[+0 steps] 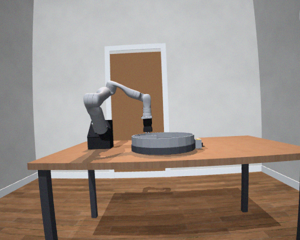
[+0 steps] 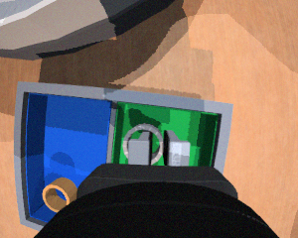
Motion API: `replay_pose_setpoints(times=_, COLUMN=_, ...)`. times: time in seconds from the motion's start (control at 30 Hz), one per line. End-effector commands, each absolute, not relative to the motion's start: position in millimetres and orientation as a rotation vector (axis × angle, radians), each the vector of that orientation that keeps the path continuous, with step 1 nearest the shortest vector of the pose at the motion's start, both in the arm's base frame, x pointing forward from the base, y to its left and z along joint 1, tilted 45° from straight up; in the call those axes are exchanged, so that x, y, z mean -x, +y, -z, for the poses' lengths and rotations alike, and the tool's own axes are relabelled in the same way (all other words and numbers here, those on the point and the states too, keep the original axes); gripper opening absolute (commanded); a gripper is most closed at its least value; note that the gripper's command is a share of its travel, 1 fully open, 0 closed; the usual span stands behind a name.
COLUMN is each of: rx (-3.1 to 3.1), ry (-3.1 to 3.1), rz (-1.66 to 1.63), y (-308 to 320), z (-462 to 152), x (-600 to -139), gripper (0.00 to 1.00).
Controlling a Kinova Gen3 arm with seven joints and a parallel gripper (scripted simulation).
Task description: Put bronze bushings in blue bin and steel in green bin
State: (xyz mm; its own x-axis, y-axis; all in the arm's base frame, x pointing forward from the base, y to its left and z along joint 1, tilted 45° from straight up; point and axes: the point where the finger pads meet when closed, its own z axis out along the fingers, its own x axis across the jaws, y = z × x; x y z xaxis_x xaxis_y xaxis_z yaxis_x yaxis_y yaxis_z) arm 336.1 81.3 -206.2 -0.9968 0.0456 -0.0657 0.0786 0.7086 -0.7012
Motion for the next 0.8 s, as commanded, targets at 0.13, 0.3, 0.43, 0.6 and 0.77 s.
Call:
replay_pose_setpoints(times=0.13, rx=-0.104, ry=2.863, rz=1.179, y=78.3, z=208.8, x=-336.3, gripper=0.00)
replay_pose_setpoints(times=0.3, rx=-0.104, ry=2.863, rz=1.179, y=77.7, z=209.6, x=-336.3, gripper=0.00)
replay_pose_setpoints(times=0.43, rx=-0.104, ry=2.863, rz=1.179, y=74.2, z=213.0, x=-336.4, gripper=0.00)
replay_pose_setpoints(times=0.6, rx=-0.104, ry=2.863, rz=1.179, y=72.5, z=214.7, x=-336.4, gripper=0.00)
replay_pose_setpoints(times=0.77, rx=-0.104, ry=2.863, rz=1.179, y=69.9, z=217.3, x=-336.5, gripper=0.00)
